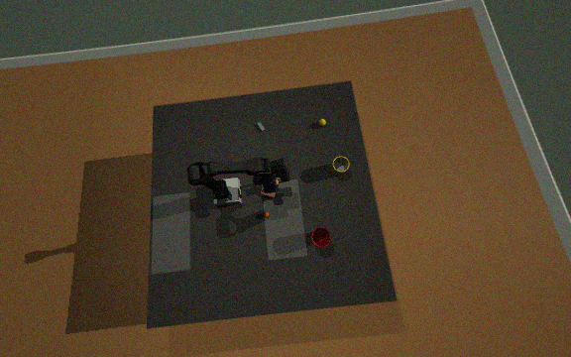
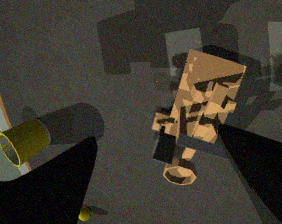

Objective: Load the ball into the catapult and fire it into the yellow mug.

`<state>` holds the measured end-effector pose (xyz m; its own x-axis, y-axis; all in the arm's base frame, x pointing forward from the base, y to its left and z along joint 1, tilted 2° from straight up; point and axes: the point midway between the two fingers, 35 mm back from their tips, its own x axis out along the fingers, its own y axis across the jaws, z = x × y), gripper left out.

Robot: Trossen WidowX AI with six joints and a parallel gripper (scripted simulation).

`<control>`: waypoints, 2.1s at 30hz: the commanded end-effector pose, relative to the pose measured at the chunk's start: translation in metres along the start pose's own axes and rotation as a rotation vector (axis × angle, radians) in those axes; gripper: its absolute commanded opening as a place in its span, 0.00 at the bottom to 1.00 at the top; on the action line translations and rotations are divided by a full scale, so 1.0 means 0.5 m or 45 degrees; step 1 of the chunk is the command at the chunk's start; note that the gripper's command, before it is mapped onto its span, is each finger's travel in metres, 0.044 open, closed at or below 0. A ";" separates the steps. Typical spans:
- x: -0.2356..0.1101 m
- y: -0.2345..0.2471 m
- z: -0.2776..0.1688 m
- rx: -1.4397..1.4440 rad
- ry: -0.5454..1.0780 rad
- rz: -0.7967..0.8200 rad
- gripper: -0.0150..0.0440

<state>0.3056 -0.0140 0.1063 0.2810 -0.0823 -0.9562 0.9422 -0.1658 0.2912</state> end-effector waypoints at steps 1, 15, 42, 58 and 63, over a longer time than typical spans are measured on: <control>-0.003 -0.025 0.012 0.120 0.018 -0.101 1.00; -0.011 -0.092 0.035 0.399 0.030 -0.342 1.00; 0.130 -0.128 0.025 0.399 0.030 -0.343 1.00; 0.176 -0.144 0.022 0.399 0.030 -0.343 1.00; 0.172 -0.138 0.023 0.395 0.027 -0.336 0.87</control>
<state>0.2621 -0.0209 0.0039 0.0426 0.0227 -0.9988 0.8835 -0.4677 0.0271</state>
